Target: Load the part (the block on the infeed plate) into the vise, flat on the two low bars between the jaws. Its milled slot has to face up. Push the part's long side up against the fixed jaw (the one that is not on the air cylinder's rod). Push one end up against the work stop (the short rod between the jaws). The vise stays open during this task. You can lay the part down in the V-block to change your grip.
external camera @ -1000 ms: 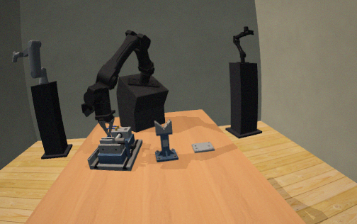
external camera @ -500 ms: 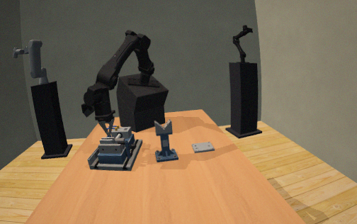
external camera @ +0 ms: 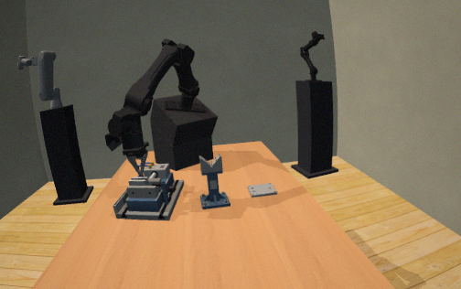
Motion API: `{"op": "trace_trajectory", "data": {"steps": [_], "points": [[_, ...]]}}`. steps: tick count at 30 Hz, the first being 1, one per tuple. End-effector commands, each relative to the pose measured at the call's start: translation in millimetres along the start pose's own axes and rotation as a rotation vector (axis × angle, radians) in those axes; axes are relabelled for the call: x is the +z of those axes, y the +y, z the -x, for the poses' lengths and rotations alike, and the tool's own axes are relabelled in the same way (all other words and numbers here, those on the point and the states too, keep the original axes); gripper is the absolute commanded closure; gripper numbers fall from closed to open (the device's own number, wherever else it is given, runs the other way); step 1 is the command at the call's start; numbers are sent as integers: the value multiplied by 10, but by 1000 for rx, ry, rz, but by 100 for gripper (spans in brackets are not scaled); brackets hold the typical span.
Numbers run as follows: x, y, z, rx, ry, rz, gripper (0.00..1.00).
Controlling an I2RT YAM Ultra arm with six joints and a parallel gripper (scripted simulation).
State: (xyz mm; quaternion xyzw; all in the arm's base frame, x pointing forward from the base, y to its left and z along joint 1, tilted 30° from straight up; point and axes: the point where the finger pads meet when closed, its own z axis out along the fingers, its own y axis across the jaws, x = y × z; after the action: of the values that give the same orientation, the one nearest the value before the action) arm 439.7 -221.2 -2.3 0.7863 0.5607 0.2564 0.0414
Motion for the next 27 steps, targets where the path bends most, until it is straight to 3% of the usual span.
{"op": "trace_trajectory", "data": {"steps": [1,22,26,27], "points": [[-129,100,84,-4,-25,30,100],[-92,73,100,2,-22,17,100],[-105,84,96,0,-22,20,100],[-182,138,71,-9,-27,37,100]]}}
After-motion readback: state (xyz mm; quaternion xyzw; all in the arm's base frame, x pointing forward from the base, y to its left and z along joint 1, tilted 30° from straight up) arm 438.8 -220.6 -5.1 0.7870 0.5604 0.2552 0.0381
